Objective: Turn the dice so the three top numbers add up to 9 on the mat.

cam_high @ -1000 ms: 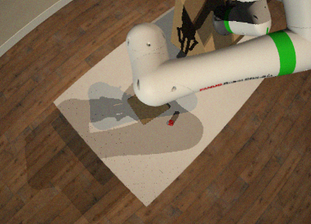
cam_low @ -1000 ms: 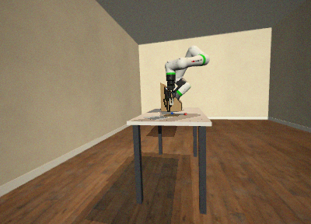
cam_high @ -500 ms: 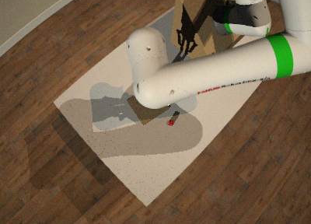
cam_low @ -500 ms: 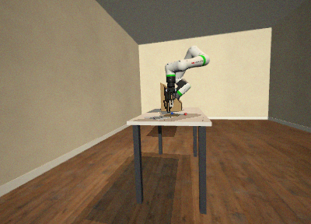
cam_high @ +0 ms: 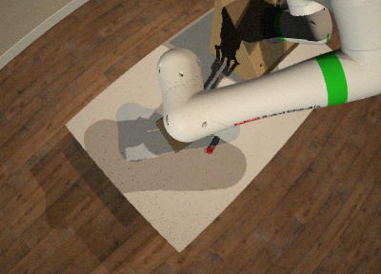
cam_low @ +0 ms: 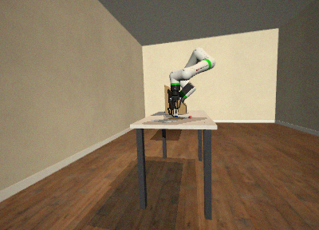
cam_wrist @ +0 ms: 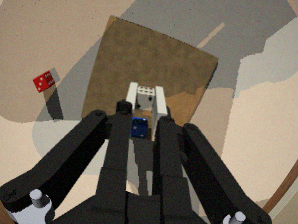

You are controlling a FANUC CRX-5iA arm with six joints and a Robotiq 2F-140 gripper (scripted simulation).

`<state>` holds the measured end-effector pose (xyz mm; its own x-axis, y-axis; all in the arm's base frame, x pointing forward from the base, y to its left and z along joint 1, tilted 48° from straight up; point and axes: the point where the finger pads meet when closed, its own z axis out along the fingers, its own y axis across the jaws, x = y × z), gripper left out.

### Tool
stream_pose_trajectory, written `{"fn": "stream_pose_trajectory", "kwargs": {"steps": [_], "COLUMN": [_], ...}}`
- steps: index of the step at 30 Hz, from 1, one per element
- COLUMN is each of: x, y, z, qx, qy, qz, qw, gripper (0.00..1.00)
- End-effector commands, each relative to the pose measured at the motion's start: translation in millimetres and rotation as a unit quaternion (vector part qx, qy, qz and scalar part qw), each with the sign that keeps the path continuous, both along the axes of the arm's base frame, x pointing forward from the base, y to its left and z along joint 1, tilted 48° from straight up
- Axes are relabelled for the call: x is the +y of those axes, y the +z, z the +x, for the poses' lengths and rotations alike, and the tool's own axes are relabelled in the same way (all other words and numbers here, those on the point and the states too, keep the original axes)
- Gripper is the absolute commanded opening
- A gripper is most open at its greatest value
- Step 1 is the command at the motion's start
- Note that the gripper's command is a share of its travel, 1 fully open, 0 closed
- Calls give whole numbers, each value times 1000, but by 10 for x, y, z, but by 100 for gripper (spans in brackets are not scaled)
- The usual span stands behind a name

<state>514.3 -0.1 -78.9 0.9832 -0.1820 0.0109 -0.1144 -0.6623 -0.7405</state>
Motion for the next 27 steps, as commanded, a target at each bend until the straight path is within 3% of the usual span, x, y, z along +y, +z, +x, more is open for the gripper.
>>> {"fn": "stream_pose_trajectory", "kwargs": {"steps": [1, 27], "x": [59, 130], "y": [-58, -125], "z": [16, 31], "qx": [0, 0], "qy": [0, 0], "qz": [0, 0], "qw": [1000, 1000], "gripper": [9, 9]}}
